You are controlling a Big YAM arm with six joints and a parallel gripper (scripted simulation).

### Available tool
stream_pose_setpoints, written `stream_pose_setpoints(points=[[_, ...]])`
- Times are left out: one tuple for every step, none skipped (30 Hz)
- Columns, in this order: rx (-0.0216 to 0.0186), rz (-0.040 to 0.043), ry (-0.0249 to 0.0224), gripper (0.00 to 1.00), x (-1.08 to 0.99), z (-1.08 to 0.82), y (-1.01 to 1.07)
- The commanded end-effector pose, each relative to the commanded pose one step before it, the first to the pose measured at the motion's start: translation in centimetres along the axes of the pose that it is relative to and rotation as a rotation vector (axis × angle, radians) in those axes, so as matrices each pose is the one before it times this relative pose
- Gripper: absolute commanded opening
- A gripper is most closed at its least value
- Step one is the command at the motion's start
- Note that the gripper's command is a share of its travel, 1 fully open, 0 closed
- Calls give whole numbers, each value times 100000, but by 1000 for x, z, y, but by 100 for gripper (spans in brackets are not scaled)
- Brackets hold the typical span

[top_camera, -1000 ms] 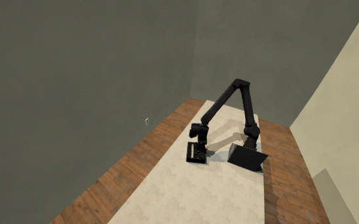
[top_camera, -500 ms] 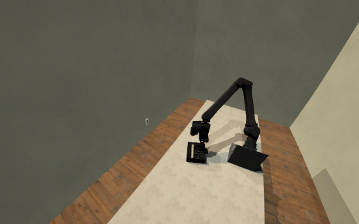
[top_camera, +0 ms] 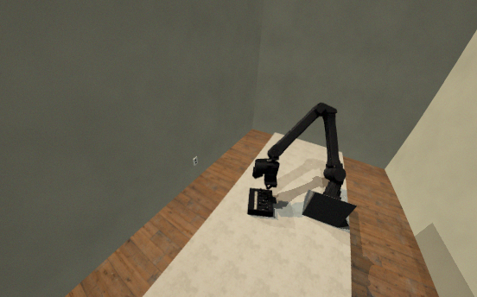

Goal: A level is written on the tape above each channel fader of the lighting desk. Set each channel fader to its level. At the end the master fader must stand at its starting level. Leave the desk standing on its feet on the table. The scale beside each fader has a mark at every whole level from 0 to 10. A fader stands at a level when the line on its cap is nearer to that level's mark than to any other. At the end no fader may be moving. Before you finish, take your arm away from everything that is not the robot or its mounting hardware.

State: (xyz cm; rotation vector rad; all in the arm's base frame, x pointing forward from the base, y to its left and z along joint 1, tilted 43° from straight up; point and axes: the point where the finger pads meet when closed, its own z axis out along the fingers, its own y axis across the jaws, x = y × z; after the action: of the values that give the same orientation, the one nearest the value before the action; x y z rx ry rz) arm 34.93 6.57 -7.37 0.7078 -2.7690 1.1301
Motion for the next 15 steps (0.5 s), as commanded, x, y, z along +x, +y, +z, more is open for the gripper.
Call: stream_pose_setpoints(points=[[-270, 1813, -3363, 0, -2097, -1440, -256], [0, 0, 0, 0, 0, 0, 0], [0, 1, 0, 0, 0, 0, 0], [2, 15, -37, 100, -5, -17, 4], [12, 75, -240, 100, -34, -114, 22], [0, 0, 0, 100, 0, 0, 0], [0, 0, 0, 100, 0, 0, 0], [27, 144, -608, 100, -86, -289, 57], [-10, 107, -880, 100, -130, -436, 11], [-141, 657, -777, 100, -134, -441, -226], [-28, 15, -19, 100, -10, -205, 2], [-39, 14, -20, 100, -14, -262, 5], [-60, 17, -21, 100, -15, -320, 9], [-60, 20, -26, 100, -18, -377, 8], [-42, 22, -33, 100, -21, -430, 5]])
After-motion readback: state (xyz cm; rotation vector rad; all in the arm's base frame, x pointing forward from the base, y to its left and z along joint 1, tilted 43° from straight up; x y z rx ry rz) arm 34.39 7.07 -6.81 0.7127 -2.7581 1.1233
